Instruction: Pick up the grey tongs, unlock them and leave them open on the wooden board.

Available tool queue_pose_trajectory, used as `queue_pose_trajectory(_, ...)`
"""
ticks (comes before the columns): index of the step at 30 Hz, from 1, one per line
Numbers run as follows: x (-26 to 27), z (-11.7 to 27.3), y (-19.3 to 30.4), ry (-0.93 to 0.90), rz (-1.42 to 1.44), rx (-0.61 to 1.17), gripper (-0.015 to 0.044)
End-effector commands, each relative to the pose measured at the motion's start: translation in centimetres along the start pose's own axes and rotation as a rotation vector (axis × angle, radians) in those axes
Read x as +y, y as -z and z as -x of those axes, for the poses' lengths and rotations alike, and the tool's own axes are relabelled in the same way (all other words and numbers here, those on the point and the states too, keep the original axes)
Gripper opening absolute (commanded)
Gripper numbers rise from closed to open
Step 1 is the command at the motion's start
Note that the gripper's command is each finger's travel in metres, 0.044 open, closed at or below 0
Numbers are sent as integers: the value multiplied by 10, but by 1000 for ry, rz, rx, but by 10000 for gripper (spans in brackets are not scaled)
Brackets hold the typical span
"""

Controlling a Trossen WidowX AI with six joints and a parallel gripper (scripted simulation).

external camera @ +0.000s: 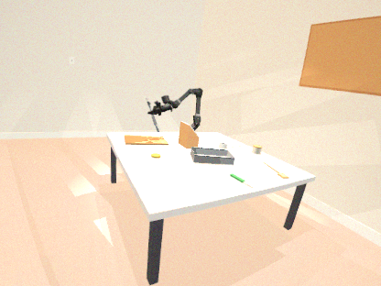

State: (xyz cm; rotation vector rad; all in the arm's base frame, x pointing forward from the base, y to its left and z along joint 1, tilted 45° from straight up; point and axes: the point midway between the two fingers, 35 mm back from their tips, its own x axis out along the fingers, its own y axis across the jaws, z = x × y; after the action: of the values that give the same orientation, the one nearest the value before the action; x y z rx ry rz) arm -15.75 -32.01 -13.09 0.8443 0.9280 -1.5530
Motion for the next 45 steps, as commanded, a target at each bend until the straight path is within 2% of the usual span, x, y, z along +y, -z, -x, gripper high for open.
queue_pose_trajectory(1, 0, 1, -2, -3, 6, -11, -150)
queue_pose_trajectory(29, 0, 0, -2, -4, 4, -4, -150)
queue_pose_trajectory(45, -1, -32, 5, -27, -30, 188, -150)
